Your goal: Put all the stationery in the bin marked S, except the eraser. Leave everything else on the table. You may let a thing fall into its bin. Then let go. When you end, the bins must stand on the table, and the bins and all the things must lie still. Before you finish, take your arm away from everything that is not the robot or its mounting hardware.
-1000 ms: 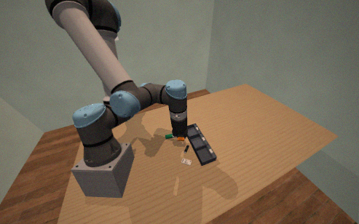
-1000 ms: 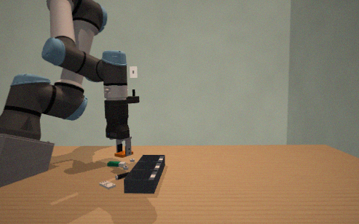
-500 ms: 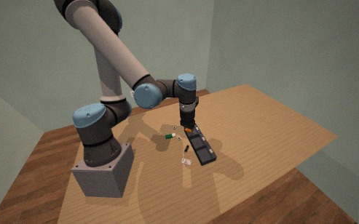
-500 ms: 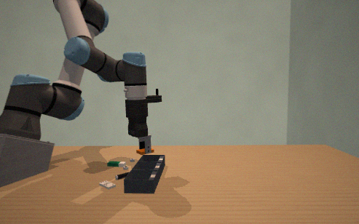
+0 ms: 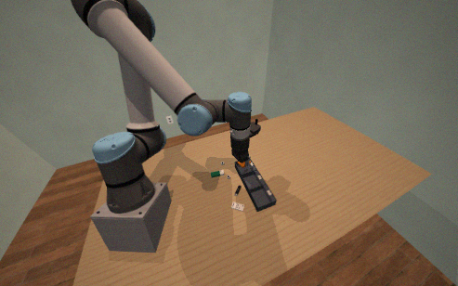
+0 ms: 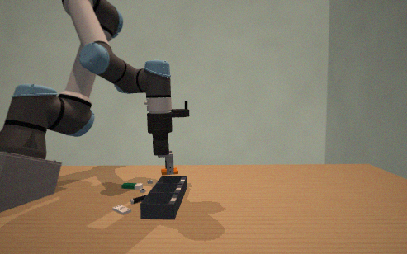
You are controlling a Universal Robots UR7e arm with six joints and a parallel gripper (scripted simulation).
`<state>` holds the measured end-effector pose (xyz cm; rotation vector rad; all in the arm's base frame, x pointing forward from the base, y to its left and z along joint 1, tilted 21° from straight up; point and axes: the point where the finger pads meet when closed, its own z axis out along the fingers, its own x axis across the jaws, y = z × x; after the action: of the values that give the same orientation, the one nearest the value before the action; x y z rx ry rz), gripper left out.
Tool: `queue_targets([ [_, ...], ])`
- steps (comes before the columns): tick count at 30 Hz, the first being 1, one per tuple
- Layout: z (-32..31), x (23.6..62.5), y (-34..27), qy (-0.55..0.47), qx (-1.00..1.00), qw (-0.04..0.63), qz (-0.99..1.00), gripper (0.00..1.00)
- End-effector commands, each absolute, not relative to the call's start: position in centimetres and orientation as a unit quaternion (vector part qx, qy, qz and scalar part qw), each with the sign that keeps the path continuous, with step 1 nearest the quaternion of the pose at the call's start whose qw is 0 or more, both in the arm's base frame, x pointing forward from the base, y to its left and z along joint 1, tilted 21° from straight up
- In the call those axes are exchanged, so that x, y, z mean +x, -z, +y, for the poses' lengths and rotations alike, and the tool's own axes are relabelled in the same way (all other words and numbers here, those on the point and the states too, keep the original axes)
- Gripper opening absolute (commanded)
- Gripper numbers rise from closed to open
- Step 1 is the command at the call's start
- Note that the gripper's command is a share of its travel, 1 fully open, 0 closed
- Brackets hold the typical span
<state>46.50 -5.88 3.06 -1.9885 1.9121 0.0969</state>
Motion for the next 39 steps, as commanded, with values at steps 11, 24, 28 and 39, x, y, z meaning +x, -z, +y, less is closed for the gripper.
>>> queue_targets([
  [11,-5.9,46.6,-3.1,-0.057,-0.607,0.173,0.773,0.70],
  [24,-5.8,46.6,-2.9,-0.057,-0.607,0.173,0.773,0.70],
  [28,-5.6,46.7,-2.2,-0.057,-0.607,0.173,0.773,0.70],
  [39,-5.1,47.1,-0.5,-0.057,-0.607,0.173,0.773,0.70],
])
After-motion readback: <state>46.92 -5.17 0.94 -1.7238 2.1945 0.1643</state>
